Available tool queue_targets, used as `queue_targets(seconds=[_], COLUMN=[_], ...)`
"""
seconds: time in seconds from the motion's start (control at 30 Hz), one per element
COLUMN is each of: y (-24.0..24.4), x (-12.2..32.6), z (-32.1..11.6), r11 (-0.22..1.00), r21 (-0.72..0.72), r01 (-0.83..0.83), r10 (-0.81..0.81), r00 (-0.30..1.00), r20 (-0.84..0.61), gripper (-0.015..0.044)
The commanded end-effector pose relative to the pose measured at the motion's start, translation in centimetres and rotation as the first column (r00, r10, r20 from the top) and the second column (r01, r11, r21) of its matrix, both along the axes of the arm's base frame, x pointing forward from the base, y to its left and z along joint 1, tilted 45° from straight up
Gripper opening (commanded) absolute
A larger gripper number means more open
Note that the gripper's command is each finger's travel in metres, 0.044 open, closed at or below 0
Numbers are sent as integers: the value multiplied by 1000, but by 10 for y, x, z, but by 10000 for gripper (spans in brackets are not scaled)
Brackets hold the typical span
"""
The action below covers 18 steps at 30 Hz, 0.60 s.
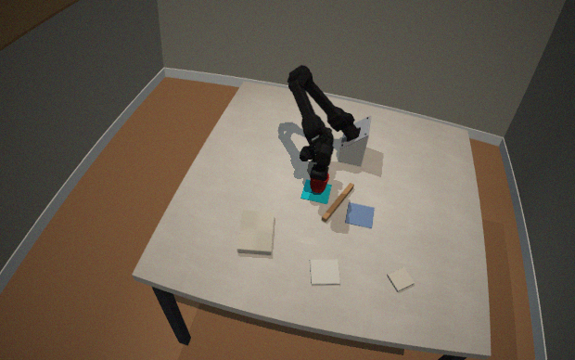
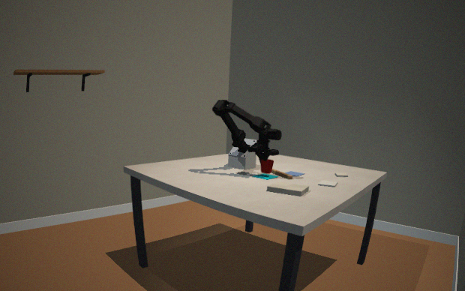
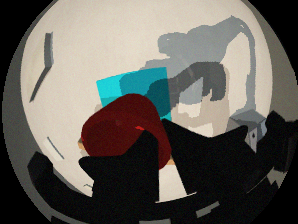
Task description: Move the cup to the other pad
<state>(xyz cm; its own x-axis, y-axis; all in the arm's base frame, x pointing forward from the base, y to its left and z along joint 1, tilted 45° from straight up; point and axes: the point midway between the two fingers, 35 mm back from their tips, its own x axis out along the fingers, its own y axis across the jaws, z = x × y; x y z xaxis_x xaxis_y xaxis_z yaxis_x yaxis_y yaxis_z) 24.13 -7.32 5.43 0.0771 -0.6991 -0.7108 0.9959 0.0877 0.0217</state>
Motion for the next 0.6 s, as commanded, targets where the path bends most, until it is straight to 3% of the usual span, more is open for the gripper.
queue_targets(seconds=[0.0, 0.57], y=[-4, -13], x=[-2, 0], z=[-5, -11], r11=[1000, 1000], r21=[-6, -3], r01=[0, 1], r10=[0, -1], r00=[1000, 1000], r20=[-11, 0], gripper=[0, 0])
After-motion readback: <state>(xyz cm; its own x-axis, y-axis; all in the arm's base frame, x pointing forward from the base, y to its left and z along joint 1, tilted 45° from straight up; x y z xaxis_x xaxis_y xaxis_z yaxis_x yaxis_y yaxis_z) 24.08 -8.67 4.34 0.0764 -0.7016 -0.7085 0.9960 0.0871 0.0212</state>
